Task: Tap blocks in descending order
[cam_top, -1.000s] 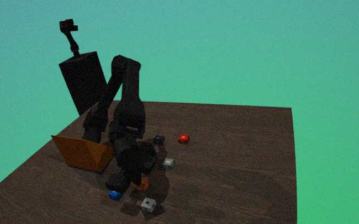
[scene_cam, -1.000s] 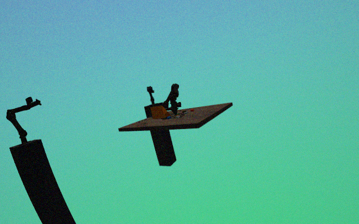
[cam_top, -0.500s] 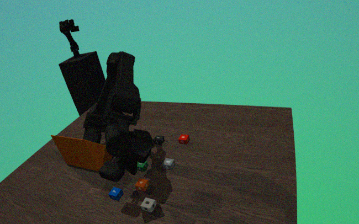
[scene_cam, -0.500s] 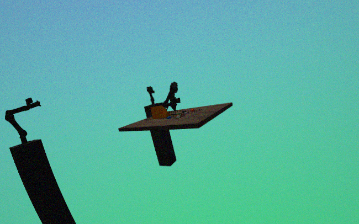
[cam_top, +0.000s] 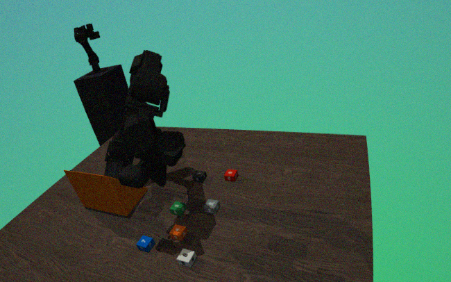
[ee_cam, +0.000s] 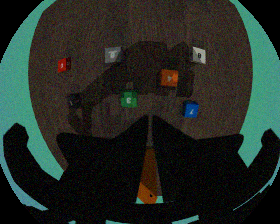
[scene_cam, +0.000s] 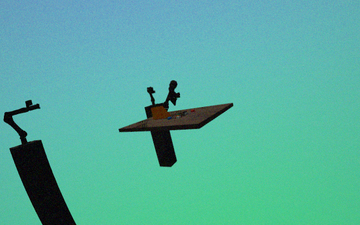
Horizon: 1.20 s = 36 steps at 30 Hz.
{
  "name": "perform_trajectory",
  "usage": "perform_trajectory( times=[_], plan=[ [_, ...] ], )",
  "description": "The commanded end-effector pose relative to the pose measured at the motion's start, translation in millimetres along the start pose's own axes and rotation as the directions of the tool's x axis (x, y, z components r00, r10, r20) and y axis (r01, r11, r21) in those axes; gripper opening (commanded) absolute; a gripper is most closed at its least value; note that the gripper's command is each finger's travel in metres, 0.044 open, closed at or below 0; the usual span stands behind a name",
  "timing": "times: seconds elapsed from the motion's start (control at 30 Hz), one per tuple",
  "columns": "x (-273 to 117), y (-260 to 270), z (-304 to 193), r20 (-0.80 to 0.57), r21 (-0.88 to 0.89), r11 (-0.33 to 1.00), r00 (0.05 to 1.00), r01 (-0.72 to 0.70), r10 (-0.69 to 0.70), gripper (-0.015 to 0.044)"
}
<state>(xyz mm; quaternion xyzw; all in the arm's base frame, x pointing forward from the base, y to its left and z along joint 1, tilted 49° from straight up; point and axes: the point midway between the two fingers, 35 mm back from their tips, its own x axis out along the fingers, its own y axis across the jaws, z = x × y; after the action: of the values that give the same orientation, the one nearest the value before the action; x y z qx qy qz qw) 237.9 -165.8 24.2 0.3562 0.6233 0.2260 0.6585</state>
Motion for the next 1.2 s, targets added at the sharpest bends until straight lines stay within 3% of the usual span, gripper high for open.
perform_trajectory(
  times=[0.0,0.2,0.43,1.17],
  plan=[
    [1.4,30.7,-15.8,0.003,-0.005,1.0,1.0,0.003,-0.003,0.002],
    [3.6,30.5,-15.4,0.003,-0.005,1.0,1.0,0.003,-0.003,0.002],
    [80.3,30.9,-15.0,0.004,-0.006,1.0,1.0,0.001,-0.001,0.002],
    [108.7,31.2,-15.0,0.004,-0.006,1.0,1.0,0.0,0.0,0.002]
  ],
)
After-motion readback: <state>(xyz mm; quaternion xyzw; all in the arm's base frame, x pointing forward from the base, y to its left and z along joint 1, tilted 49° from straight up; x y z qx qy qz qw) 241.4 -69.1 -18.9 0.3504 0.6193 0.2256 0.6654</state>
